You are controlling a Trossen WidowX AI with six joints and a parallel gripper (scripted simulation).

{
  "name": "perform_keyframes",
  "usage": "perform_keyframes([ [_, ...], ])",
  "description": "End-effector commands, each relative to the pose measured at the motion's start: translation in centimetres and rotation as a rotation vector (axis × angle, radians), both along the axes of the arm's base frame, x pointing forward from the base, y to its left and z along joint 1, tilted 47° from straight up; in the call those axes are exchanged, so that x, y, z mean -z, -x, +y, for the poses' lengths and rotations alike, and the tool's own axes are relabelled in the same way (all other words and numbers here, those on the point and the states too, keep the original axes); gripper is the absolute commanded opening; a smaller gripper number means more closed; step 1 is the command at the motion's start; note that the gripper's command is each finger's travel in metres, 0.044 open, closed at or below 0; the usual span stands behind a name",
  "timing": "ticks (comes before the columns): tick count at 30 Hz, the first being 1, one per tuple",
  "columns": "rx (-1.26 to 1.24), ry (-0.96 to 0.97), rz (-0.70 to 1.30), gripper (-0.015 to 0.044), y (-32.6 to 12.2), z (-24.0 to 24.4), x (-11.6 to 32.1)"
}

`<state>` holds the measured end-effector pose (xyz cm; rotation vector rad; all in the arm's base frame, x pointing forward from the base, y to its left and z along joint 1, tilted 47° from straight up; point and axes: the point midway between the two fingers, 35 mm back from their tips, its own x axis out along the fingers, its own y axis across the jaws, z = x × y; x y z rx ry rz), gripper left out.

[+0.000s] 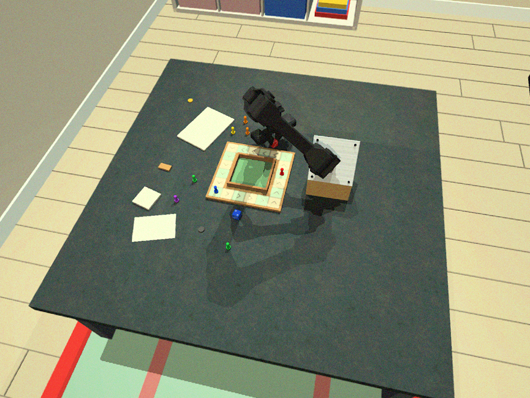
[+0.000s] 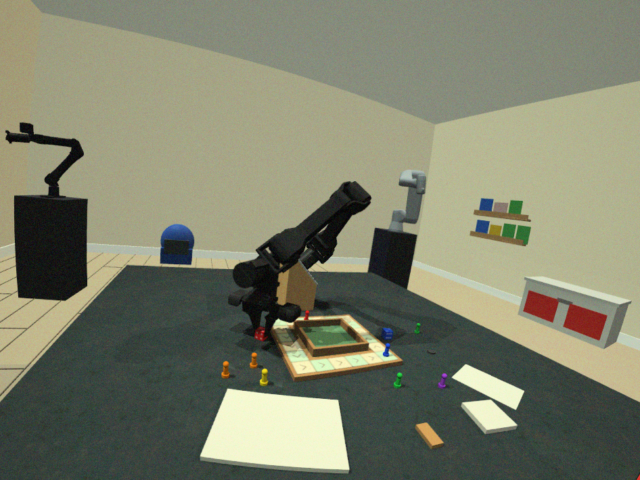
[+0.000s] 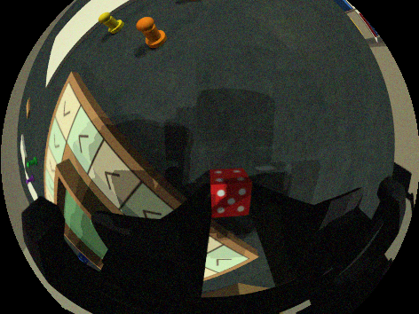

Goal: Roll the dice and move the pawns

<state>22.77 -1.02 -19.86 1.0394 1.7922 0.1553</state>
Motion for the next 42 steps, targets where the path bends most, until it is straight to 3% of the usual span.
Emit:
perform_keyframes([
  [1,0.006,-0.004,0.005,0.0084,0.1,0.1,0.0],
  [3,0.006,-0.004,0.005,0.0071,0.1,0.1,0.0],
  [6,0.006,-0.003,0.005,0.0,0.0,-0.3,-0.3],
  [22,0.006,0.001,0.006,0.0,-0.8,-8.3,-9.0],
  [42,0.241,0.06,0.228,0.0,-3.5,-2.8,-12.6],
])
